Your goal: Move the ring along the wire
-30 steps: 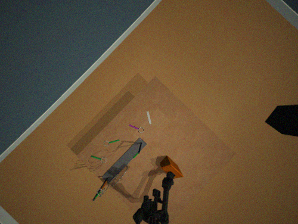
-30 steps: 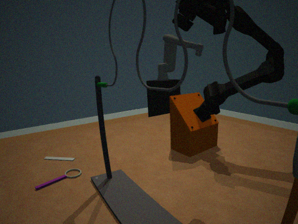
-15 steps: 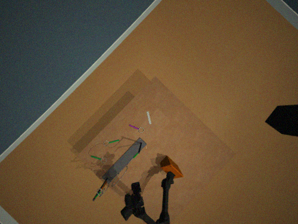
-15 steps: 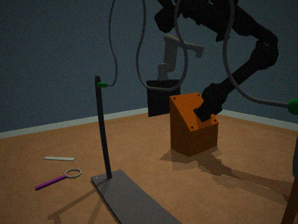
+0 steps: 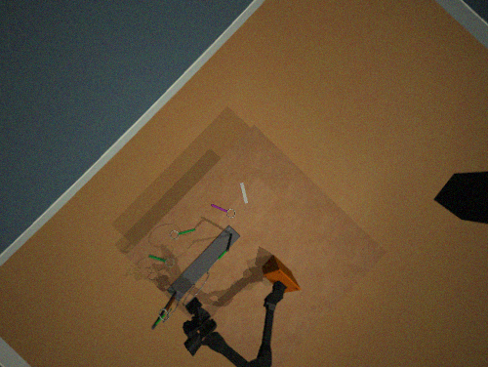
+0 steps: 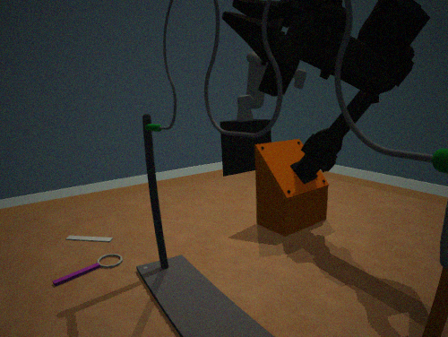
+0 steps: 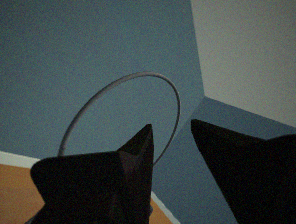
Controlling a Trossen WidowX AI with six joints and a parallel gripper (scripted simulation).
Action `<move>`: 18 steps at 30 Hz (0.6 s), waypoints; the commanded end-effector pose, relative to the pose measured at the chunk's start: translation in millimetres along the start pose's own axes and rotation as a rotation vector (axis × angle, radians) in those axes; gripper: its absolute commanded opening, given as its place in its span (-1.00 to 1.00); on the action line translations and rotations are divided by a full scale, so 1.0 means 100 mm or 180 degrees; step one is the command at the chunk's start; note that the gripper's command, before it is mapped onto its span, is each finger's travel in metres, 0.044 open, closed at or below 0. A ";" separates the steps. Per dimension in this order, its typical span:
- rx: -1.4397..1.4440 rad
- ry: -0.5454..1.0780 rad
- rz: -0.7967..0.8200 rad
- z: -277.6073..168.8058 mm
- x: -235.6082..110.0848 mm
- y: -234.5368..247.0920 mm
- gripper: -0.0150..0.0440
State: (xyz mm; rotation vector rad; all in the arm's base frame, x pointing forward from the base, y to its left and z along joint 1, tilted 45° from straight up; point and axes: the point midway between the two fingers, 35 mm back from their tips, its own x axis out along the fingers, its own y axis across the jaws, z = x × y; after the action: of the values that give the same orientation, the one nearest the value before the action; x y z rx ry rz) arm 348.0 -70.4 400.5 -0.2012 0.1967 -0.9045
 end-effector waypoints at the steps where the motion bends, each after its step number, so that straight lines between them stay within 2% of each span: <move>1: 0.0416 -0.0129 0.0417 0.14 -0.27 0.43 0.05; 8: 0.1041 -0.0204 0.1118 0.30 -0.85 1.11 0.05; 18: 0.1897 -0.0075 0.1703 0.29 -1.66 1.90 0.05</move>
State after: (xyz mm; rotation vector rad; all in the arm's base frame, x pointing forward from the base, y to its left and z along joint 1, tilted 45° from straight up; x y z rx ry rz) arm 399.8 141.6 398.3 0.2884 -0.0285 -0.4499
